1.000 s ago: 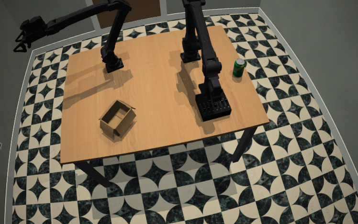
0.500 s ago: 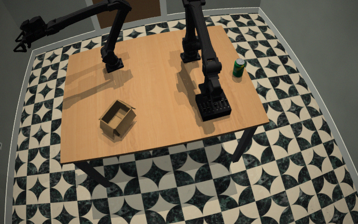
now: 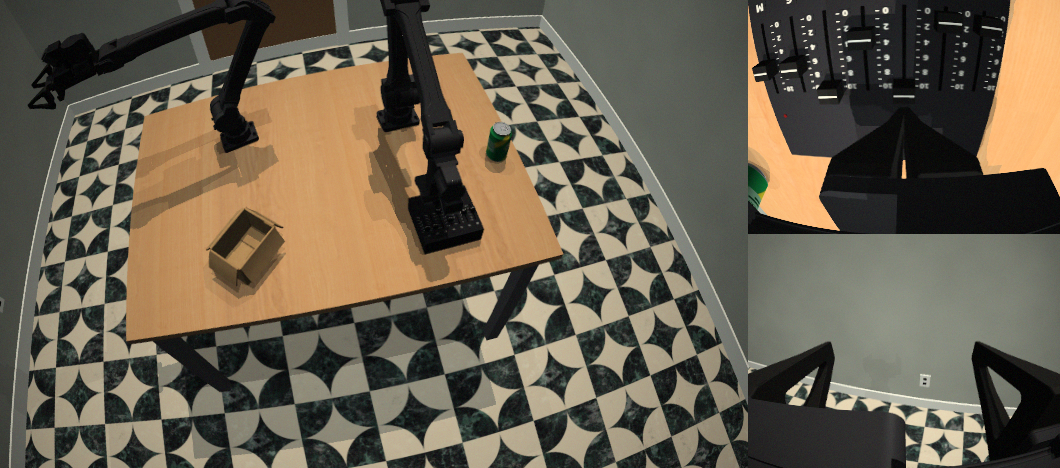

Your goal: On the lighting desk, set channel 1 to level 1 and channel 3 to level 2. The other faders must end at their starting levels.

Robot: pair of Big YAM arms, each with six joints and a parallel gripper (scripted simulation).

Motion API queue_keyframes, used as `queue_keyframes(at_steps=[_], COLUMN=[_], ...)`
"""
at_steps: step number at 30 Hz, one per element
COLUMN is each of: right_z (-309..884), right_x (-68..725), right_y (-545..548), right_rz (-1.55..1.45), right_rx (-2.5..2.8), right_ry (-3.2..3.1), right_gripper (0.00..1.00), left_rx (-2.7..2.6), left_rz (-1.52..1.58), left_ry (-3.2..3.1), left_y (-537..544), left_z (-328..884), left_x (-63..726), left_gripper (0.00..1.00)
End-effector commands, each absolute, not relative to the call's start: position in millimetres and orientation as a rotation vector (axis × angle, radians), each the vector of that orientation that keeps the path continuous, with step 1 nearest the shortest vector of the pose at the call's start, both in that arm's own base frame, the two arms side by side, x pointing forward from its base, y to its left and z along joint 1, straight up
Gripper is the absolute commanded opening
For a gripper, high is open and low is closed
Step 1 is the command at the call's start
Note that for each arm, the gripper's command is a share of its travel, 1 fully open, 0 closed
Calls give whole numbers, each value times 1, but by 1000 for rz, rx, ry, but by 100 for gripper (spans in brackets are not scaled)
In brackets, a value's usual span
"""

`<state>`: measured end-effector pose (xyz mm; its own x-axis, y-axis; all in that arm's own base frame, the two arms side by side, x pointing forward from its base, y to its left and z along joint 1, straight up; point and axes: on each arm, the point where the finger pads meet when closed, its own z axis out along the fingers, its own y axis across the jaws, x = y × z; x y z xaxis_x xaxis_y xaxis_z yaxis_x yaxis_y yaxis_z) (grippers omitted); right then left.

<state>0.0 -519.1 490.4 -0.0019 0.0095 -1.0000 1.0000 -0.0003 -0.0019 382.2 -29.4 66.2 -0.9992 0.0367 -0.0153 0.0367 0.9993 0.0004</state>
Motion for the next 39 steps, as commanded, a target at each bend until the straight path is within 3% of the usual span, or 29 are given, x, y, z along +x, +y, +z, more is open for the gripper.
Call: queue_keyframes(at_steps=[1, 39], right_z=[515, 515], right_x=[-3, -3], right_y=[-519, -519], right_rz=[-1230, -1230], right_rx=[1178, 1178], right_ry=[1166, 1166], right_gripper=[100, 100], left_rx=[66, 65], left_rz=[-5, -5], left_ry=[3105, 3106], left_y=[-36, -34], left_z=[70, 73], left_x=[402, 420], left_gripper=[0, 0])
